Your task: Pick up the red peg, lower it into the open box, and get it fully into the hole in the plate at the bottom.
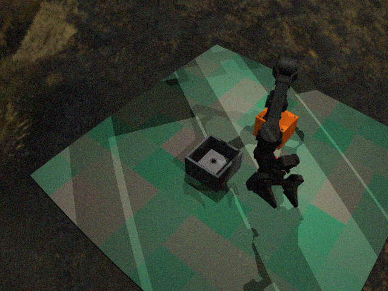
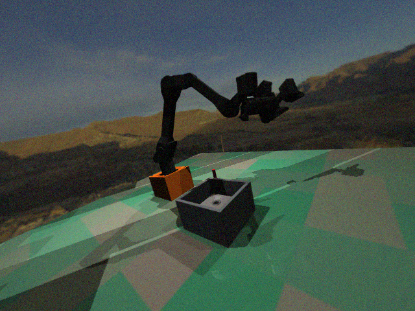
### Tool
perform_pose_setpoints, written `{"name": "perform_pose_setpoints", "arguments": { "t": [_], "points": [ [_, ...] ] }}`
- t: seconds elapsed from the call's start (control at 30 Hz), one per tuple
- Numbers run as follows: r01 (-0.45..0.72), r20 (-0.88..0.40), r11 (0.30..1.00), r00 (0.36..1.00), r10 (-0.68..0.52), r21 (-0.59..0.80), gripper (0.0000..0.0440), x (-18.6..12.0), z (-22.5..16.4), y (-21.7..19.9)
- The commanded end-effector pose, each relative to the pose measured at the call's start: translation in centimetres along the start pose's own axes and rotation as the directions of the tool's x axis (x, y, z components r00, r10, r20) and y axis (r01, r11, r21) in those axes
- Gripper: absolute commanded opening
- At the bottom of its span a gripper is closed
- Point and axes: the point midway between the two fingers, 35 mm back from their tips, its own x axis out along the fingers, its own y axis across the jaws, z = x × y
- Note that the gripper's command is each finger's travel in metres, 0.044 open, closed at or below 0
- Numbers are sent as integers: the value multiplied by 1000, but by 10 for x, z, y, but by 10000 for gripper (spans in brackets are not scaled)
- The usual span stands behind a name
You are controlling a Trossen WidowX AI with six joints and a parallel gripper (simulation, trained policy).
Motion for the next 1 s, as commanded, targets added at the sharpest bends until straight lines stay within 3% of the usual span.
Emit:
{"name": "perform_pose_setpoints", "arguments": {
  "t": [0.0,0.1,0.53,0.97],
  "points": [
    [9,-19,1000,1000,-8,27,416,0,1,-1],
    [27,-73,993,997,-19,113,440,1,2,0],
    [117,-318,888,948,34,445,440,-6,7,43],
    [306,-566,713,810,154,631,440,-42,-5,104]
  ]
}}
